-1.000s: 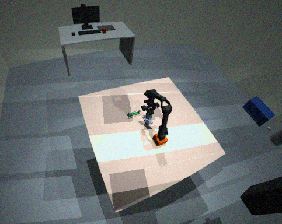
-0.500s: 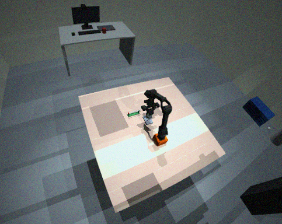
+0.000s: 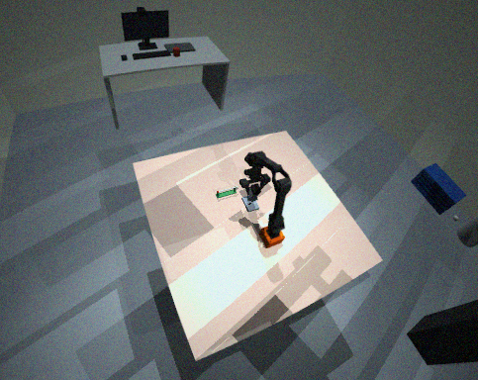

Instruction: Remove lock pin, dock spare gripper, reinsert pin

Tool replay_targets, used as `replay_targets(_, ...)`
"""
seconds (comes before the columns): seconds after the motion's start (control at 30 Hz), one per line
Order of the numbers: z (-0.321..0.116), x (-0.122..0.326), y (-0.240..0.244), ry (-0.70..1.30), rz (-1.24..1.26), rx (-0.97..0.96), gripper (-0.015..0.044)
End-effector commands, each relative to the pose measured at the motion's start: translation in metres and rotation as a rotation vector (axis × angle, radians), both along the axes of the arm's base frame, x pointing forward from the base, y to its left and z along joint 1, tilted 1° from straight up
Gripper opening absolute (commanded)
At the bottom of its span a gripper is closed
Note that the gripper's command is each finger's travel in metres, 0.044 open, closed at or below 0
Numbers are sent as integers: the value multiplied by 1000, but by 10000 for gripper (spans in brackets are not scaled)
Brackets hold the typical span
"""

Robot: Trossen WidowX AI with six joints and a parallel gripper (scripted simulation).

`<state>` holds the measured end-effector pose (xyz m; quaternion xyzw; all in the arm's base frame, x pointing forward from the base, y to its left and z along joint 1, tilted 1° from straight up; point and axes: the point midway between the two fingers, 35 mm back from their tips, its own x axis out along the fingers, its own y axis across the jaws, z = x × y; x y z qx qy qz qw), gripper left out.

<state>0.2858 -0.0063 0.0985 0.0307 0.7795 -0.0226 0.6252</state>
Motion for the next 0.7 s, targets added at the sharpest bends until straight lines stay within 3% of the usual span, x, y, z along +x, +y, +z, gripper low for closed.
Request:
replay_targets(0.0, 6, -2, 0, -1, 0, 0, 440)
replay_targets(0.67, 45, -19, 1, 45, 0, 1, 440)
